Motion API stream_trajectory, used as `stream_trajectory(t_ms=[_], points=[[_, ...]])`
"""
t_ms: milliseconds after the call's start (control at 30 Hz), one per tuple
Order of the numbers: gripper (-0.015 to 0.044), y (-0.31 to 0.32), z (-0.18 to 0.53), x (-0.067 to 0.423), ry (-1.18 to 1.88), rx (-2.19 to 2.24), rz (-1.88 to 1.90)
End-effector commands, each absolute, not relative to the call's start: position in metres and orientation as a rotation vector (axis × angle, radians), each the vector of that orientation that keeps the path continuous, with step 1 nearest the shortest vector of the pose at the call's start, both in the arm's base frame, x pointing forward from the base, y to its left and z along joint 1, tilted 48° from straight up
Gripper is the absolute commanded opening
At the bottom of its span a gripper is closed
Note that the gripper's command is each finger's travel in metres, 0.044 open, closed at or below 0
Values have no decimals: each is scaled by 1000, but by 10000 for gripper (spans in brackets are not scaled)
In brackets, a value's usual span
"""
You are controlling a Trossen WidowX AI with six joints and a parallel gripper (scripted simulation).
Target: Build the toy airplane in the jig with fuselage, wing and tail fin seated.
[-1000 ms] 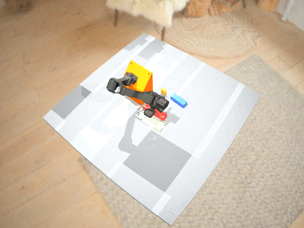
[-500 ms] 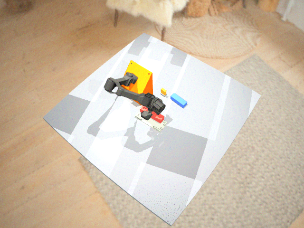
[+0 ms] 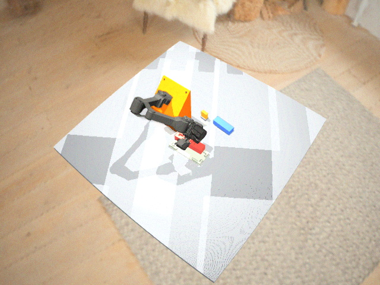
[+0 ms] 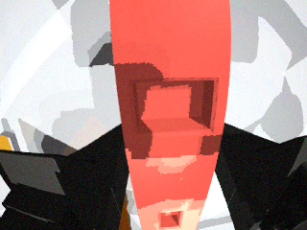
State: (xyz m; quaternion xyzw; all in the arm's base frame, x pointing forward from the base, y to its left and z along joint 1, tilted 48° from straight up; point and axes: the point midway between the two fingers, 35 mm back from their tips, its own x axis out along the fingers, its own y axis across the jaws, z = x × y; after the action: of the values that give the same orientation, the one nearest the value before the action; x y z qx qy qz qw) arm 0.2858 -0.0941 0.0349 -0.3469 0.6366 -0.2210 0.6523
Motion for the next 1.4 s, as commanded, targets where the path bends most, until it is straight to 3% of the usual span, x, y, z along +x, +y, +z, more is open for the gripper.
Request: stream_trajectory(t_ms=[0,1367], points=[[195,-94,35,286,1443,-794,-504],[195,-125,10,289,1443,-796,-505]])
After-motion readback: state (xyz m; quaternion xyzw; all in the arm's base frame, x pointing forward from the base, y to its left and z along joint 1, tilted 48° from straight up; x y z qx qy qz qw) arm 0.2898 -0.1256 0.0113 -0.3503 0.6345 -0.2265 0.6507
